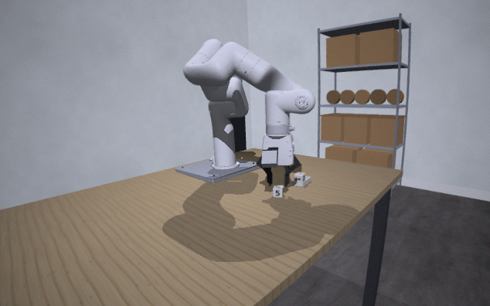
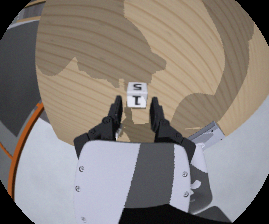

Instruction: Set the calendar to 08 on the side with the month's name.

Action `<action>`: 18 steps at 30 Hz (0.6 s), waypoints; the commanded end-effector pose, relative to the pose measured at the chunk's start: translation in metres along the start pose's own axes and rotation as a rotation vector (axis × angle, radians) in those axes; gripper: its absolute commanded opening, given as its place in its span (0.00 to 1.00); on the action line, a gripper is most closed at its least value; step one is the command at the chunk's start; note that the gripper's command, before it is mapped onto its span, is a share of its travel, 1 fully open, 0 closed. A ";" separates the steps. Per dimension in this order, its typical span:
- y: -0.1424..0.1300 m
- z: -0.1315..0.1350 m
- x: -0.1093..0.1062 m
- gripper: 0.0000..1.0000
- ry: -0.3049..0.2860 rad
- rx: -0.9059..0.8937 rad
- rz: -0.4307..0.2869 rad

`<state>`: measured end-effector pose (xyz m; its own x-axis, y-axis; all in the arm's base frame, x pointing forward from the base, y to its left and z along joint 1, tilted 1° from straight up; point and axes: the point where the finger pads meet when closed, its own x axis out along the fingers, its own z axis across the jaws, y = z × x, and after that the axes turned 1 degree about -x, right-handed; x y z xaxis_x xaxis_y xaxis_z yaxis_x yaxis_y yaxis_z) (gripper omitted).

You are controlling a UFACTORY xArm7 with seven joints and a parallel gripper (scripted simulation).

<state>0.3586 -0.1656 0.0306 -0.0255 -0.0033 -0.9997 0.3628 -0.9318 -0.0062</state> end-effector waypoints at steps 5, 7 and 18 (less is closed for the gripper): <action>0.001 -0.001 -0.001 0.49 0.002 0.000 0.002; 0.001 -0.001 -0.001 0.49 0.002 0.000 0.002; 0.001 -0.001 0.009 0.49 0.002 0.000 0.002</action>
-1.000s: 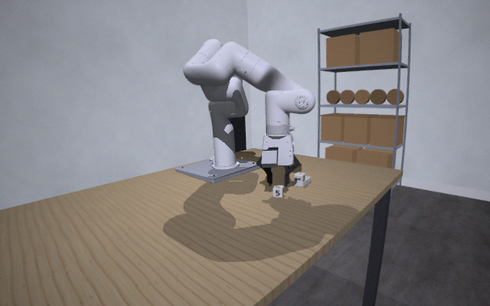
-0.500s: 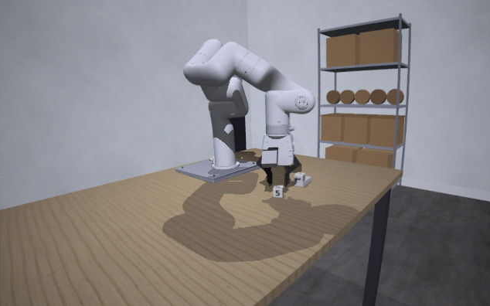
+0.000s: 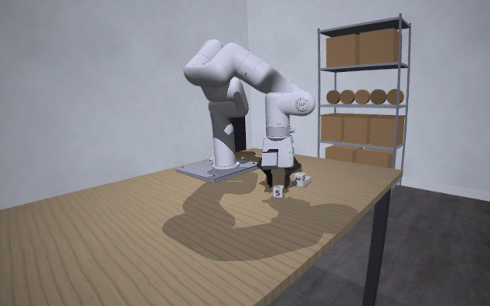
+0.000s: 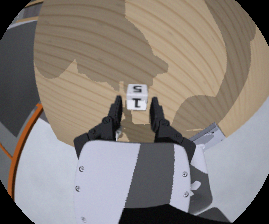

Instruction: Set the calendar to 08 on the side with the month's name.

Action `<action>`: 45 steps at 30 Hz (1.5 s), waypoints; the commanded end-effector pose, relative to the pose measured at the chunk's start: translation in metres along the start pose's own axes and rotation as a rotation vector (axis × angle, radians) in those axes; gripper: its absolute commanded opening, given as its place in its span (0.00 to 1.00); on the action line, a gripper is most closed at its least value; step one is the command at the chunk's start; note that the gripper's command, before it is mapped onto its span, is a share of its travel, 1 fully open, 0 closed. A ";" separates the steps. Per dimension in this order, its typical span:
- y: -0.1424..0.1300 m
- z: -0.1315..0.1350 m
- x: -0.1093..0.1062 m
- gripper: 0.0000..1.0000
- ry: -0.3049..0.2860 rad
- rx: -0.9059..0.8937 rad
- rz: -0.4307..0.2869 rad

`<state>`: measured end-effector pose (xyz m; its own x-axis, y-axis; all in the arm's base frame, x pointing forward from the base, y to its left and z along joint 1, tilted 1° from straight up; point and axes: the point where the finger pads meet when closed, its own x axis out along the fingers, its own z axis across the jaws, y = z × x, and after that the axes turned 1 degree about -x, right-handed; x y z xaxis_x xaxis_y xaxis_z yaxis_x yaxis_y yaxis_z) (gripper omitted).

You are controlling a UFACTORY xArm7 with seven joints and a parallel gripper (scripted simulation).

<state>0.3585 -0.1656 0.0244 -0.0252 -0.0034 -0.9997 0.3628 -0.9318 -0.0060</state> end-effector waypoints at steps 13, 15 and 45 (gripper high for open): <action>0.001 -0.001 0.019 0.49 0.002 0.000 0.002; 0.001 -0.001 0.020 0.49 0.002 0.000 0.002; 0.001 -0.001 0.021 0.49 0.002 0.000 0.002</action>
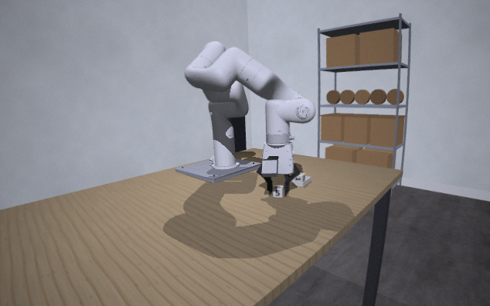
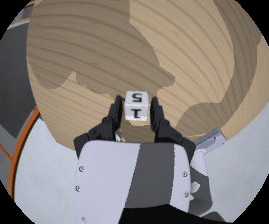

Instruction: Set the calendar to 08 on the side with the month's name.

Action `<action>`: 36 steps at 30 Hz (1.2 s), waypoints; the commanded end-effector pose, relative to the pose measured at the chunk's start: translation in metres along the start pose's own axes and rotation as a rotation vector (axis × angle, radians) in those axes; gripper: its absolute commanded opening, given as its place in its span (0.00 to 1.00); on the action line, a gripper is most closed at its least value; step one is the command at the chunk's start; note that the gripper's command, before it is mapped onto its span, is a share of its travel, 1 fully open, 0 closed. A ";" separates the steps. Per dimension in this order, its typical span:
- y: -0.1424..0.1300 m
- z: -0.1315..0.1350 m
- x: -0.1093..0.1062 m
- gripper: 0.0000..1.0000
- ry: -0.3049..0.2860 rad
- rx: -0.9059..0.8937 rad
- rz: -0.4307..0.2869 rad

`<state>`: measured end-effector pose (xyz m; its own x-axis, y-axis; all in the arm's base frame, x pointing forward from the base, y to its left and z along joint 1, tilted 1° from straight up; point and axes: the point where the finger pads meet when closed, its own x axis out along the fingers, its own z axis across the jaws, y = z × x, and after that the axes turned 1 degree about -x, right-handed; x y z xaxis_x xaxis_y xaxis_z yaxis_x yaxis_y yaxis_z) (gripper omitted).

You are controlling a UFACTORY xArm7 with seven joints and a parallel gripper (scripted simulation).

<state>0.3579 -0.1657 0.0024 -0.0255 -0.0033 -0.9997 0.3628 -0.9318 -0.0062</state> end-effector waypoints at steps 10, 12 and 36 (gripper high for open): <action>0.001 -0.001 -0.001 0.29 0.002 0.000 0.002; 0.001 -0.001 -0.001 0.29 0.002 0.000 0.002; 0.001 -0.001 -0.001 0.29 0.002 0.000 0.002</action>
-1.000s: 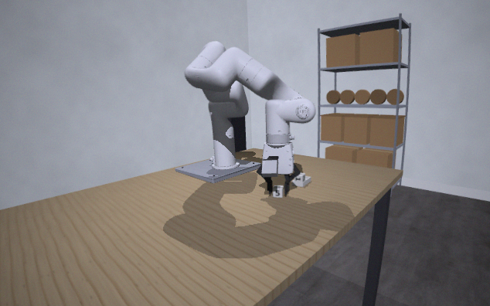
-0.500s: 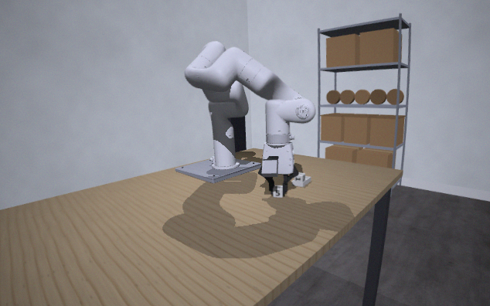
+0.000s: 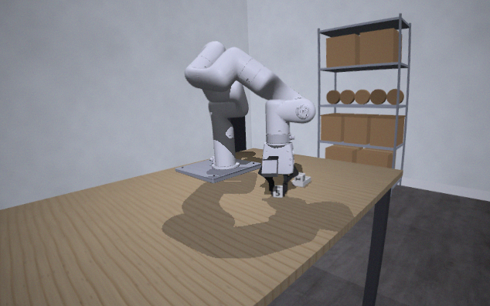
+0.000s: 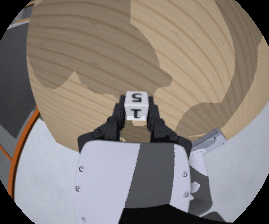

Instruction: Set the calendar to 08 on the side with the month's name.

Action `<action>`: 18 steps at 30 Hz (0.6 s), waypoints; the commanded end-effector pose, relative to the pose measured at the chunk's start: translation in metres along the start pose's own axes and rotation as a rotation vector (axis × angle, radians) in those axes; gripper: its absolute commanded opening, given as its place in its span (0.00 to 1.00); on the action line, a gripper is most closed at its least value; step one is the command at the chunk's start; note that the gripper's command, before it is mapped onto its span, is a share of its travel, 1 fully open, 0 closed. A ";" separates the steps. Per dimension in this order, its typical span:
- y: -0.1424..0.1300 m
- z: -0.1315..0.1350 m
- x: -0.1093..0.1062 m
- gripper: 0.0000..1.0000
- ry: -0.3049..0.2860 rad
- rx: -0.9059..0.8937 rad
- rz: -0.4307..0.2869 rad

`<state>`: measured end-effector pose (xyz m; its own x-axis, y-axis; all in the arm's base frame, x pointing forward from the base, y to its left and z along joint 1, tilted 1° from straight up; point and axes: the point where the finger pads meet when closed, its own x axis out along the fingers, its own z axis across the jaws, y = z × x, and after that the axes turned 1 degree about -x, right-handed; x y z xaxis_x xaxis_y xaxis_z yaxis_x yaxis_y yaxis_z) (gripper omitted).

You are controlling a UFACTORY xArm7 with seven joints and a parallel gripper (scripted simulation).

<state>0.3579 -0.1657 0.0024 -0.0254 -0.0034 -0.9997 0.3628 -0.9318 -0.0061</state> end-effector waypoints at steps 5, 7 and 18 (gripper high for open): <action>0.001 -0.001 -0.001 0.29 0.002 0.000 0.002; 0.001 -0.001 -0.001 0.29 0.002 0.000 0.002; 0.000 -0.001 -0.035 0.29 0.002 0.000 0.002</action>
<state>0.3587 -0.1655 0.0215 -0.0248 -0.0042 -0.9997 0.3631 -0.9317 -0.0052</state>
